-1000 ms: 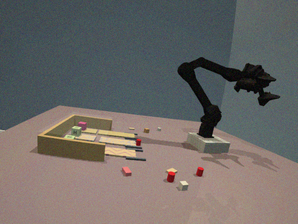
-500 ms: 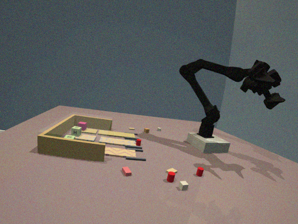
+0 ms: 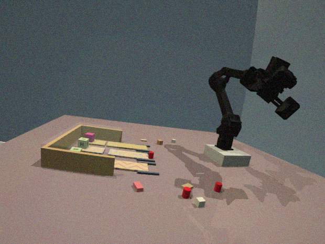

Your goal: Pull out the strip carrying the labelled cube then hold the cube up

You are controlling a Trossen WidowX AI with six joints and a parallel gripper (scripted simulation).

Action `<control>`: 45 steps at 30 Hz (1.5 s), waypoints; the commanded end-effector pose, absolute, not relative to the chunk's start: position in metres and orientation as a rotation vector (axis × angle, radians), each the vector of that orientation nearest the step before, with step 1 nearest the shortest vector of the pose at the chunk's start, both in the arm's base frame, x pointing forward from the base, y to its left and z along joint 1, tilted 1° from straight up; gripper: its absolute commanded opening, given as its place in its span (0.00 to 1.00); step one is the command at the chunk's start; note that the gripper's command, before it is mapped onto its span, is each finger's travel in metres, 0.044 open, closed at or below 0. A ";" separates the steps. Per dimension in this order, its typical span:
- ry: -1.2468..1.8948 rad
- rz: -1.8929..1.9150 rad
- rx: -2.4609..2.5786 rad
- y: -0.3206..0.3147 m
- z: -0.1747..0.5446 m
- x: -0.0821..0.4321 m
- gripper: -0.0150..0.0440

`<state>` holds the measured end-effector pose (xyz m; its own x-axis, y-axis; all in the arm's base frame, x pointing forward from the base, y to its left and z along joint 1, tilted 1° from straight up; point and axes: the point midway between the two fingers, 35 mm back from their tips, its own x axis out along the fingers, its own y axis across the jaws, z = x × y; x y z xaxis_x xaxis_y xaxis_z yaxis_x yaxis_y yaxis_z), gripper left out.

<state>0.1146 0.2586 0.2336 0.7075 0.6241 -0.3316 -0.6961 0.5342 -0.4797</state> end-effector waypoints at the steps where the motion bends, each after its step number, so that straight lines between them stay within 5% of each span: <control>1: 0.207 0.694 -0.586 0.243 0.224 0.151 0.93; 19: 0.508 0.227 -0.252 0.099 0.195 0.285 0.93; 28: 0.576 -0.015 -0.019 0.000 0.183 0.307 0.93; 36: 0.578 -0.033 0.000 -0.007 0.183 0.307 0.93; 45: 0.873 -0.017 0.096 0.020 0.171 0.352 0.53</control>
